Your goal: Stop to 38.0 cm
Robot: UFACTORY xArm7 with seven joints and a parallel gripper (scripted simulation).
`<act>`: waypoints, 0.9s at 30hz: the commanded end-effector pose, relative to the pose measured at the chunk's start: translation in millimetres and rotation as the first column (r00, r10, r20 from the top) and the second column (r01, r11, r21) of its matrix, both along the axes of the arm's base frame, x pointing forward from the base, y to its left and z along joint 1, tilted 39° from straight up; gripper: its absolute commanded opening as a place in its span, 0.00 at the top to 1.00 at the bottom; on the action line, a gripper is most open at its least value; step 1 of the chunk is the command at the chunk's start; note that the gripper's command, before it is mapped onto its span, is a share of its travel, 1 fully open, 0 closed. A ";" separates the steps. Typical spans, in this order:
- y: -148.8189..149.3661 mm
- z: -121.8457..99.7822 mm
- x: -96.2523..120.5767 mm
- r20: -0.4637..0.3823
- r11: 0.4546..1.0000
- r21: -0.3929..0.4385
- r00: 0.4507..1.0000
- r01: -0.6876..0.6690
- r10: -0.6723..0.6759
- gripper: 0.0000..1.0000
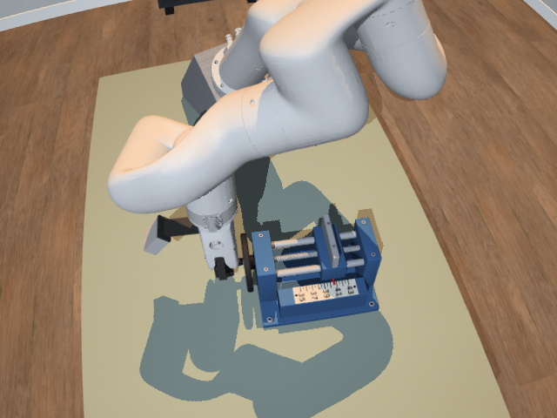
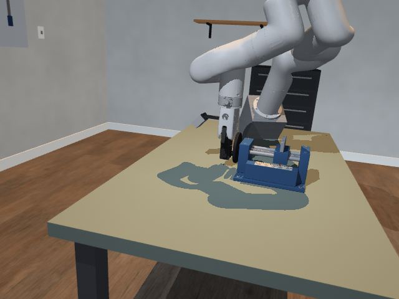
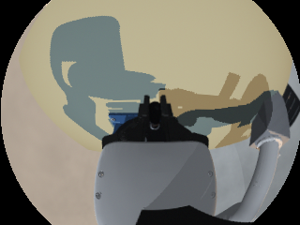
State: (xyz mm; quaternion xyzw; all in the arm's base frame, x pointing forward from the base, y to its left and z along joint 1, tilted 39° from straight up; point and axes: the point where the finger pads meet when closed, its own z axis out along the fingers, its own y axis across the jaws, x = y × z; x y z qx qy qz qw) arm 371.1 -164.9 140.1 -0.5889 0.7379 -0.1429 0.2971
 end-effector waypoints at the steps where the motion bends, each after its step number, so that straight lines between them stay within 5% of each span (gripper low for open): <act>1: -0.6 0.9 -3.7 0.001 1.000 -0.001 1.000 0.002 -0.002 0.94; 27: -0.6 12.5 -26.8 0.001 1.000 -0.001 1.000 0.002 -0.002 0.94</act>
